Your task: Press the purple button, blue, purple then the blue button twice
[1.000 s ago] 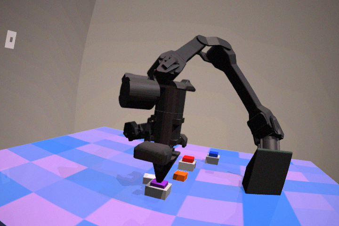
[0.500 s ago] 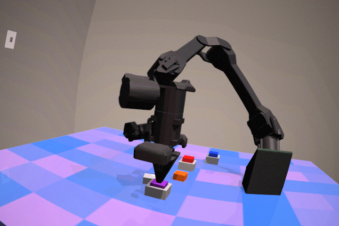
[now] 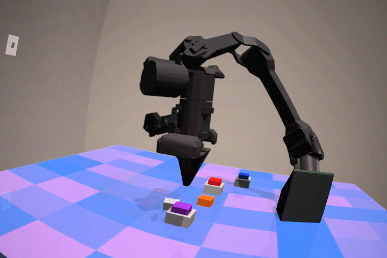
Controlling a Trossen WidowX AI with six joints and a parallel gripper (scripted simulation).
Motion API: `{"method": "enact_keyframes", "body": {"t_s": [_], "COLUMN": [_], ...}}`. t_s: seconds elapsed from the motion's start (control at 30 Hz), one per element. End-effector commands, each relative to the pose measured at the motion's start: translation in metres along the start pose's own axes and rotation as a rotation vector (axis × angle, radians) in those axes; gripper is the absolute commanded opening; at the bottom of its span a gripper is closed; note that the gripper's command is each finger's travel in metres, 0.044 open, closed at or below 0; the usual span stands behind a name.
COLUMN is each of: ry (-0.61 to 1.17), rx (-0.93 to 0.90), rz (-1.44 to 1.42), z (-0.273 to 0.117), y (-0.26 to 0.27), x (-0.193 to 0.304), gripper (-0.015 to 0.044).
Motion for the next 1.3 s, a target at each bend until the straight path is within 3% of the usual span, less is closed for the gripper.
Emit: {"method": "enact_keyframes", "body": {"t_s": [0.0, 0.23, 0.57, 0.97, 1.1, 1.27], "ry": [-0.019, -0.018, -0.024, -0.026, -0.015, -0.013], "rx": [-0.016, -0.022, -0.072, -0.038, -0.005, 0.002], "rz": [0.009, 0.007, -0.006, 0.000, 0.003, 0.004], "z": [-0.044, -0.045, -0.055, -0.043, -0.039, -0.039], "y": [0.001, -0.010, -0.162, -0.304, -0.329, -0.332], "x": [0.001, -0.002, 0.002, 0.097, 0.140, 0.147], "gripper": [0.0020, 0.0020, 0.0020, 0.0020, 0.0020, 0.0020]}}
Point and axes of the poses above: the point midway between the two fingers, 35 mm back from their tips, its own z axis out along the fingers, its own y axis across the jaws, x = y × z, the point moved 4 cm from there along -z, back along the fingers, and after that the axes turned 9 degrees about -z, right-handed, at the moved point
